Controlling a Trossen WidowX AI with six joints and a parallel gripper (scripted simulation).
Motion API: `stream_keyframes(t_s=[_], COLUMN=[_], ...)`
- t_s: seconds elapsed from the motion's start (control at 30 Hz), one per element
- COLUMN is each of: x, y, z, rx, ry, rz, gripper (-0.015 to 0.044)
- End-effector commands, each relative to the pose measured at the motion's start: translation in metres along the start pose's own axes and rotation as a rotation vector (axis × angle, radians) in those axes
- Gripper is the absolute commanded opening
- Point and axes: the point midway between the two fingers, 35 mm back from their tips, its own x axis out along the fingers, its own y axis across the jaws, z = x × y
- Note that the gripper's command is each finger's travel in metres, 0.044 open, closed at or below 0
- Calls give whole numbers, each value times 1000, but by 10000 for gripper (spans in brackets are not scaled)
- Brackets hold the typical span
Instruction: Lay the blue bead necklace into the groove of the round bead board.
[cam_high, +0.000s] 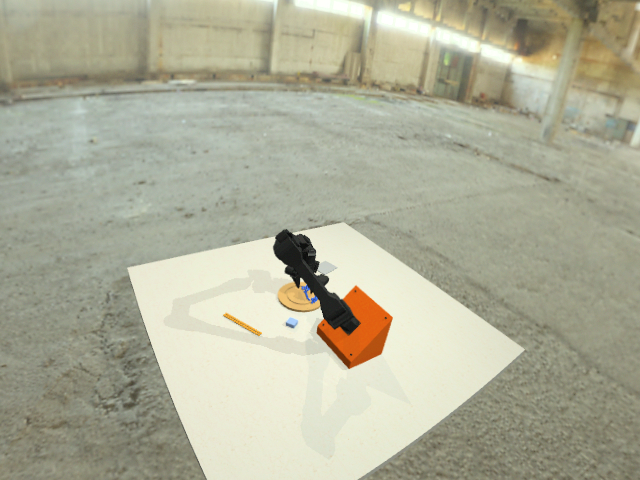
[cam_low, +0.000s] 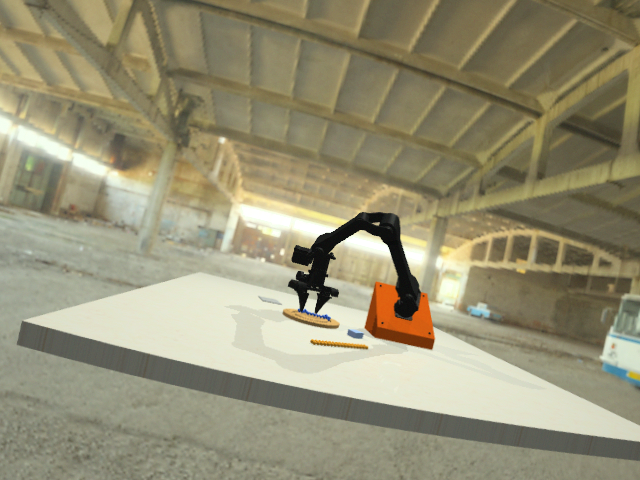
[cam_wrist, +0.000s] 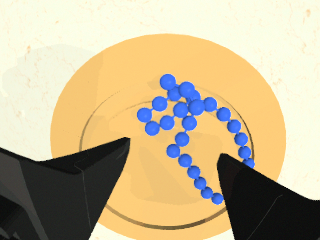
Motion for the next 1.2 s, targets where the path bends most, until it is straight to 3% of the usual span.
stream_keyframes(t_s=[0.0,0.07,0.67,0.97,1.07,1.17], x=[-1,0,-1,-30,-33,-33], y=[1,0,0,-23,-25,-25], z=[-1,-1,-1,-23,-25,-25], rx=[1,2,1,-644,-703,-703], ry=[5,3,5,5,5,5], rz=[0,-1,0,0,0,0], gripper=[394,440,440,204,125,120])
